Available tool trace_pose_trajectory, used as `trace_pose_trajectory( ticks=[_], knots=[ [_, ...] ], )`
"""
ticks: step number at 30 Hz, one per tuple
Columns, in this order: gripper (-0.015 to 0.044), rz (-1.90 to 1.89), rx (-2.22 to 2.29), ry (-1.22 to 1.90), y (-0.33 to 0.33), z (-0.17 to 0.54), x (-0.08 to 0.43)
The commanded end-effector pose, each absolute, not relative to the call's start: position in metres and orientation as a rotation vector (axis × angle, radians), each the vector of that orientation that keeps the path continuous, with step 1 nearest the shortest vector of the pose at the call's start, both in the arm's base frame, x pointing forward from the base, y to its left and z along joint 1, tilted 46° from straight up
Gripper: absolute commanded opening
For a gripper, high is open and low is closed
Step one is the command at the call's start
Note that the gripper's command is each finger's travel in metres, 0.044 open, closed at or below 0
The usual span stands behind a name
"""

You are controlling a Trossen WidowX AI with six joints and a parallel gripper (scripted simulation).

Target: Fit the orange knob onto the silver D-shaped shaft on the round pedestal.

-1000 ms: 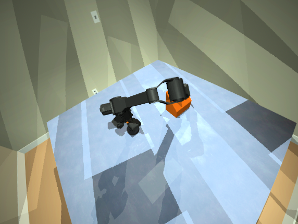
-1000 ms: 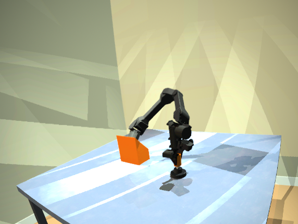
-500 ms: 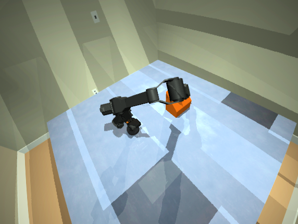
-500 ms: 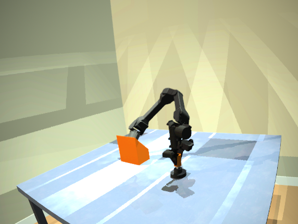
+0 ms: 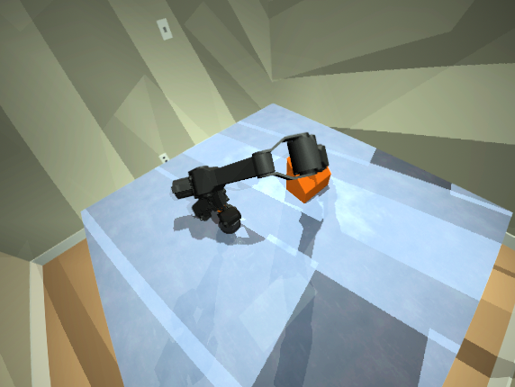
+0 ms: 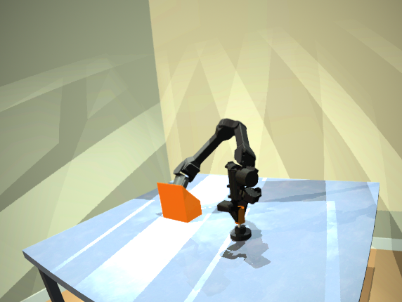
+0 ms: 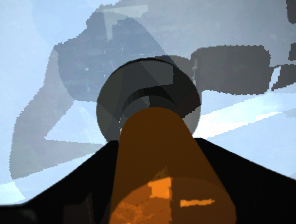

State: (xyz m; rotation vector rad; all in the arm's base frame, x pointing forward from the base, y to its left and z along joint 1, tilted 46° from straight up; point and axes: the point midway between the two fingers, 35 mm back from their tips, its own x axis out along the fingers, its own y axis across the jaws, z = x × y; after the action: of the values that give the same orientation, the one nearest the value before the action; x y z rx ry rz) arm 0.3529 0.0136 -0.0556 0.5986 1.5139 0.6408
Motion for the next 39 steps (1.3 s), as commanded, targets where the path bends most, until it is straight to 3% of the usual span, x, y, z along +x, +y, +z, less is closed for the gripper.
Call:
trace_pose_trajectory(
  ticks=[1, 39],
  knots=[
    [0.0, 0.564, 0.673, 1.552, 0.0125, -0.0564, 0.3532],
    [0.0, 0.568, 0.67, 1.551, 0.0216, -0.0633, 0.3505]
  ],
)
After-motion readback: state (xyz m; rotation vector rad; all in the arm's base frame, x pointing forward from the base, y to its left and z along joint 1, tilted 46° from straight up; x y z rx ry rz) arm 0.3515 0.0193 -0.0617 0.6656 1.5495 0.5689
